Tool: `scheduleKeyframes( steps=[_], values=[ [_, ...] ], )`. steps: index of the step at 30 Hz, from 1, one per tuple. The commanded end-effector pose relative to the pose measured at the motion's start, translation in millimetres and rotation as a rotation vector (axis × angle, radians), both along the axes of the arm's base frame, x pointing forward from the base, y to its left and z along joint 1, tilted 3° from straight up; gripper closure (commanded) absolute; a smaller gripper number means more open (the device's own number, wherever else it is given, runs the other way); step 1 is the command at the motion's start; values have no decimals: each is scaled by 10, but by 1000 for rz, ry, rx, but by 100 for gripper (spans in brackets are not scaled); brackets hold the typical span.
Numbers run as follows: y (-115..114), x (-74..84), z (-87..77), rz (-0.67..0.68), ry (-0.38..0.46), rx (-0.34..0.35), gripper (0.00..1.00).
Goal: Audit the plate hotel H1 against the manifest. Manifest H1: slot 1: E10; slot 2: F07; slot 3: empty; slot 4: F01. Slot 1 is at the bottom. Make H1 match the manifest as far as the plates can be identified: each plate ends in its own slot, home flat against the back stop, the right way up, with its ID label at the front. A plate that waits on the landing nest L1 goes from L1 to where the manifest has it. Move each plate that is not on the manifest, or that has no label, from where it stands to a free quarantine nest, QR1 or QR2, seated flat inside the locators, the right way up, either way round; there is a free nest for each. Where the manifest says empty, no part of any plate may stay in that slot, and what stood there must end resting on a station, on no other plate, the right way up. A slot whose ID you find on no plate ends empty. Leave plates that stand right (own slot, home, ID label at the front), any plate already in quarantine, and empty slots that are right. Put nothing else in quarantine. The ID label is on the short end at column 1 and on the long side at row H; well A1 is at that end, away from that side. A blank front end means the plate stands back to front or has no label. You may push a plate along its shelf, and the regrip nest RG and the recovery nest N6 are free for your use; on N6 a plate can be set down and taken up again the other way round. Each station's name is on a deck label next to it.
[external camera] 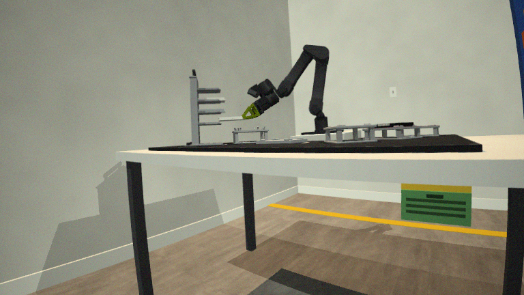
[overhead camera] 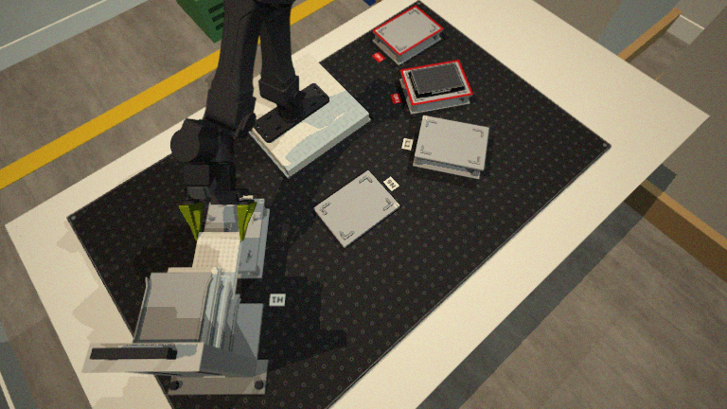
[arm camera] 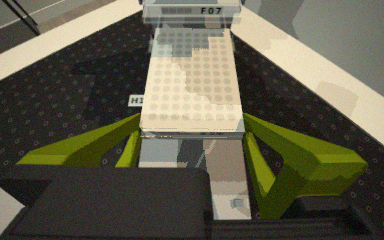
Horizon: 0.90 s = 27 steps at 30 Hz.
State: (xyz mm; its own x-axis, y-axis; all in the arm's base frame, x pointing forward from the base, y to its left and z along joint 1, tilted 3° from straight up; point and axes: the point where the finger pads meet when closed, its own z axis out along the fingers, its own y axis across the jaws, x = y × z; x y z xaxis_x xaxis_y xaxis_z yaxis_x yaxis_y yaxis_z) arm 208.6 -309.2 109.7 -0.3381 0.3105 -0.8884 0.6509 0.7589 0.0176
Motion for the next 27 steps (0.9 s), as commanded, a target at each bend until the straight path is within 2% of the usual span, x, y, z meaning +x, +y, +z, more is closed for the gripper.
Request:
scheduleKeyframes(
  steps=[1, 27],
  values=[
    [-23, 12, 50, 0, -7, -14, 14],
    [-41, 34, 20, 0, -7, -14, 14]
  ],
)
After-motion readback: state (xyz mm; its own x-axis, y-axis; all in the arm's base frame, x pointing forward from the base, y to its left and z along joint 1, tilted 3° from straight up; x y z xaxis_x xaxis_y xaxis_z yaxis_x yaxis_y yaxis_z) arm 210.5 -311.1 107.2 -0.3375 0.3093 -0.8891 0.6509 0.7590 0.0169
